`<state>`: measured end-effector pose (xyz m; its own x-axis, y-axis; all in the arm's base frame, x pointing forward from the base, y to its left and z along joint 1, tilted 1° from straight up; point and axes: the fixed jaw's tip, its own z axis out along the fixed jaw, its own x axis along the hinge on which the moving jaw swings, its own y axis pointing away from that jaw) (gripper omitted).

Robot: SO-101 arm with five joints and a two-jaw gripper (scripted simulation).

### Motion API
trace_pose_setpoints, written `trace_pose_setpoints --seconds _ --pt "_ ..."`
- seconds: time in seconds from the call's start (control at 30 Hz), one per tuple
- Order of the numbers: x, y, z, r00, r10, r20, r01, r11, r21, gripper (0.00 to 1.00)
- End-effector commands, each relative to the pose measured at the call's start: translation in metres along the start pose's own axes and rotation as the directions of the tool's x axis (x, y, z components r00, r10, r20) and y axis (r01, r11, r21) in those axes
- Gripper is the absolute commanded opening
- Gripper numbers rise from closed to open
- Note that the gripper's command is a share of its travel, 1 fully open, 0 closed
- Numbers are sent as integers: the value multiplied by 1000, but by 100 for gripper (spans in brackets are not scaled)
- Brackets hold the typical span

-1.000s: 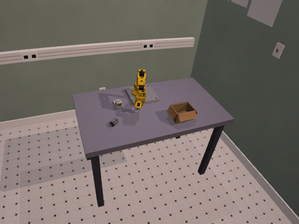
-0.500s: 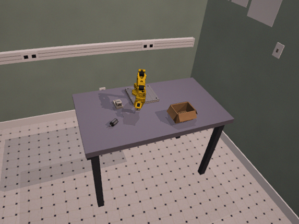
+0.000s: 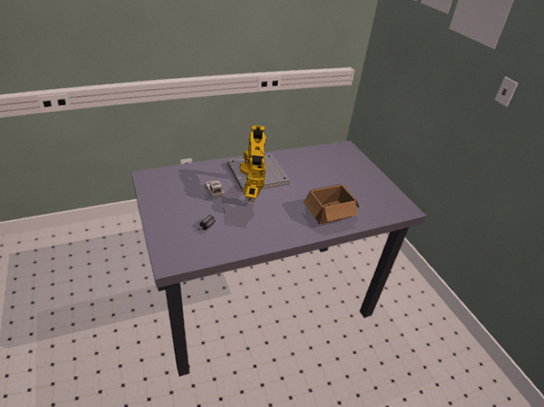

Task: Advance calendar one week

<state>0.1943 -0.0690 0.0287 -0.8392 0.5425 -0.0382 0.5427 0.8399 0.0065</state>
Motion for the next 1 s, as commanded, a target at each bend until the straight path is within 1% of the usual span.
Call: trace_pose_setpoints --seconds 0.0,0.2,0.47,0.73,0.97 --pt "3 -2 5 1000 -2 -23 2 1000 4 0" --pt "3 -2 6 1000 -2 -23 2 1000 4 0" --pt "4 -2 11 1000 -2 -23 2 1000 4 0" --pt "4 -2 12 1000 -2 -23 2 1000 4 0" --pt "4 -2 16 1000 -2 -23 2 1000 4 0"
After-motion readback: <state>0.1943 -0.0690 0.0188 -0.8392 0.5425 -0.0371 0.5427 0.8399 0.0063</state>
